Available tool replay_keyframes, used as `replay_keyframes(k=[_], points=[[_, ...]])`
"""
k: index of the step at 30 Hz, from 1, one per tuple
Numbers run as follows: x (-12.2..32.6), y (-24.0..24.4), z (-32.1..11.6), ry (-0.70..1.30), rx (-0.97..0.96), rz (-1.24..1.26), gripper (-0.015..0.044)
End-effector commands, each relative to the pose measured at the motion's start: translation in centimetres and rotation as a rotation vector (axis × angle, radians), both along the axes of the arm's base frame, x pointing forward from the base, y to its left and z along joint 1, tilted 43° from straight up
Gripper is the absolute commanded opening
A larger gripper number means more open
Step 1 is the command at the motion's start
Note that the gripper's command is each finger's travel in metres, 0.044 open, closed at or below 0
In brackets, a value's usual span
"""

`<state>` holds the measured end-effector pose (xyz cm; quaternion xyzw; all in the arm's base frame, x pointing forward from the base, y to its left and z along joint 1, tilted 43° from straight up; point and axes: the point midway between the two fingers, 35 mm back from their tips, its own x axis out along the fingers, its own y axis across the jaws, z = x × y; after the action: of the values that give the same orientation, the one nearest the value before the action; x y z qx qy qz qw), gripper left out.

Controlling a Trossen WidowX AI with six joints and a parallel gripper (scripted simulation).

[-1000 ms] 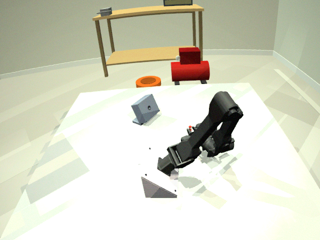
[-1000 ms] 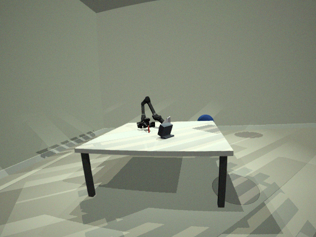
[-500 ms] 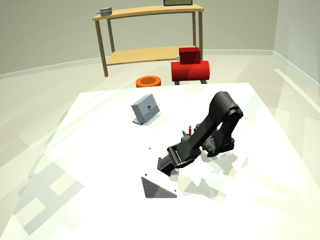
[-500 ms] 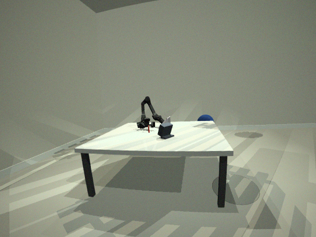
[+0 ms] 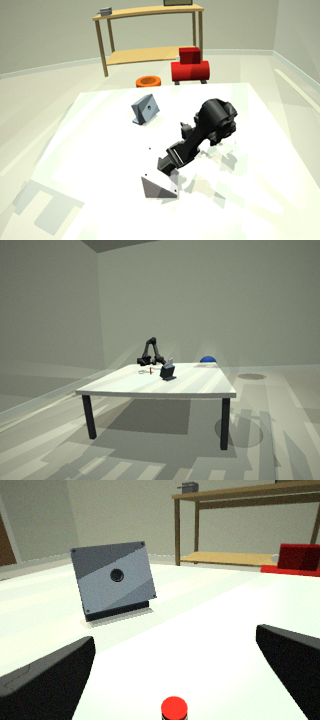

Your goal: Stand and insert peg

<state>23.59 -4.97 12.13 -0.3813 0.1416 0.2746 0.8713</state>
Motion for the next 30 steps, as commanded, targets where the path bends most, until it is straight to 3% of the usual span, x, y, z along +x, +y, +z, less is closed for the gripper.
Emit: replay_keyframes(k=[1,9,15,30], points=[[0.2,2.7,3.1,-0.003,-0.016,-0.002,0.044],[-1.8,7.7,8.6,-0.071,0.037,-0.027,0.044],[-1.6,7.6,8.3,-0.031,0.046,-0.047,0.044],[-0.5,6.3,4.4,0.4,0.056,-0.289,0.044]])
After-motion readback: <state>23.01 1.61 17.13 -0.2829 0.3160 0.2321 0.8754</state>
